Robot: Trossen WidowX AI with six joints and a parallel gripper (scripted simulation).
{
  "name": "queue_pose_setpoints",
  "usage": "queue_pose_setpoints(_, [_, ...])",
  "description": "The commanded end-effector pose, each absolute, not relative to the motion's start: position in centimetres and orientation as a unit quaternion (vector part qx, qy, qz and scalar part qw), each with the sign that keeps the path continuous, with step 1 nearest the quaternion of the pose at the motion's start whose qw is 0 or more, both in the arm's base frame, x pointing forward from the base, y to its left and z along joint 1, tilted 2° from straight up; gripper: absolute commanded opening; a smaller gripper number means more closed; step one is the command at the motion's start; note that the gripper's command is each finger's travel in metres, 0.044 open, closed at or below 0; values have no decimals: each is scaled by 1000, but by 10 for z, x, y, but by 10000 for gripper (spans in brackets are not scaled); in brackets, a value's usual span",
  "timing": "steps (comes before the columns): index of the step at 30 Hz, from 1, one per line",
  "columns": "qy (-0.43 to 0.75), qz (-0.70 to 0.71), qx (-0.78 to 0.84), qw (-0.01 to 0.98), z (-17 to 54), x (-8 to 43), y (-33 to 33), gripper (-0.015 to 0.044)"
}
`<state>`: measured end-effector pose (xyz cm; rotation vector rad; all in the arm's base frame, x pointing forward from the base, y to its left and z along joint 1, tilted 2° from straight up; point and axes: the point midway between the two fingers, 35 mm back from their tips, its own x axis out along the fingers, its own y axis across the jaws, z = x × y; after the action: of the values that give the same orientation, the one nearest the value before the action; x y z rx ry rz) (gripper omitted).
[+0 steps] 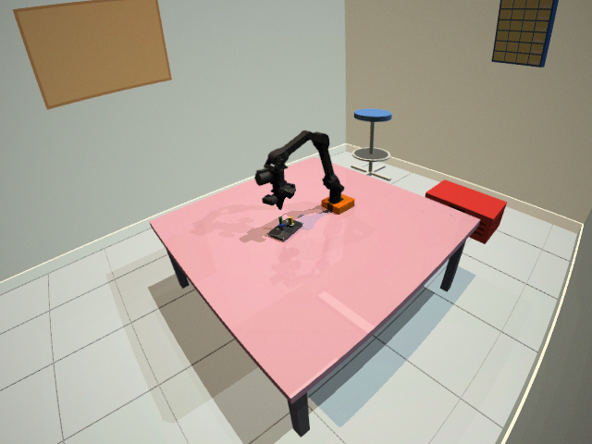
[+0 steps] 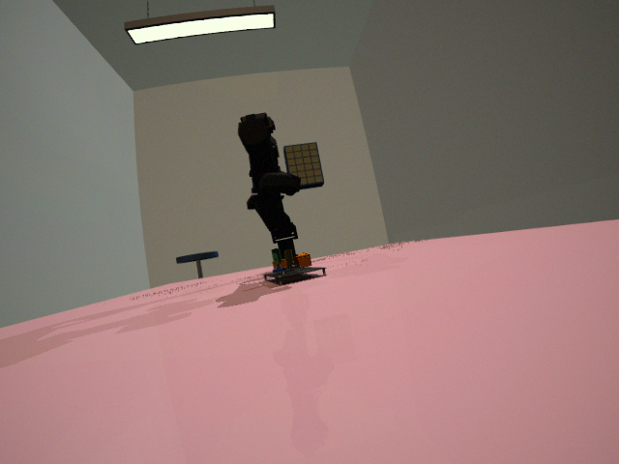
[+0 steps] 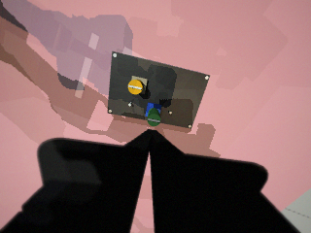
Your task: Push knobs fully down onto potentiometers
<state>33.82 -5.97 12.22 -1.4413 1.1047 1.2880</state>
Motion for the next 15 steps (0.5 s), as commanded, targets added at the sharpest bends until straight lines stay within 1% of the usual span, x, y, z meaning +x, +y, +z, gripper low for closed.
queue_pose_setpoints(1, [409,550,-607,403,123,340,-60,0])
queue_pose_setpoints(15, [263,638,-680,246,127,342,-60,0])
